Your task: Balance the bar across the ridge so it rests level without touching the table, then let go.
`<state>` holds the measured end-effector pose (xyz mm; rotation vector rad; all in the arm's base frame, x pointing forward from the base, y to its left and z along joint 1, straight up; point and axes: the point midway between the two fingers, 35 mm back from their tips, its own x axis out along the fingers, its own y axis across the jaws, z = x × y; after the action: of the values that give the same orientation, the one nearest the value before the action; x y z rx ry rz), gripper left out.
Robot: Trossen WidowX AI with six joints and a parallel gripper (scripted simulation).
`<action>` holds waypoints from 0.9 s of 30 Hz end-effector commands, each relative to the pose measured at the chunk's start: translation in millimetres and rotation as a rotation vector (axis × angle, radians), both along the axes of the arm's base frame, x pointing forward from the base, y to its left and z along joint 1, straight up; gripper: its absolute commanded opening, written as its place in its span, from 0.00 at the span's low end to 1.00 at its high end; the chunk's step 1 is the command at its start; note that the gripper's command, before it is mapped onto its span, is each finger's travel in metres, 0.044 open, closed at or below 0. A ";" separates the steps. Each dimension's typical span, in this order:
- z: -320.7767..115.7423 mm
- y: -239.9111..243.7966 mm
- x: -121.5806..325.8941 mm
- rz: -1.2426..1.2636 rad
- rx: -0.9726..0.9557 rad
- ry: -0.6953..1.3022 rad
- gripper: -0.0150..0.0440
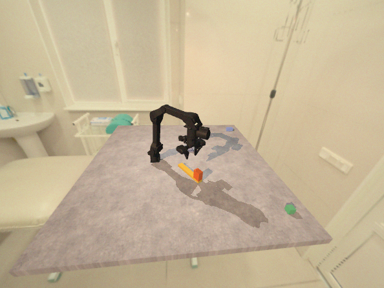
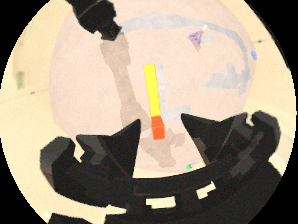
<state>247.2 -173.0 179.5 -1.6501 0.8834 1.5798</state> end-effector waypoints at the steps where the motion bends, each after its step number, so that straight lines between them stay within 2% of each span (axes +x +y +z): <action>1: -5.6 -2.2 1.2 0.014 0.000 0.008 0.79; 16: -100.5 -3.6 3.3 0.014 0.000 0.008 0.79; 27: -111.7 -3.4 3.0 0.014 0.000 0.008 0.79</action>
<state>252.3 -177.1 74.1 -1.6610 0.8784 1.5821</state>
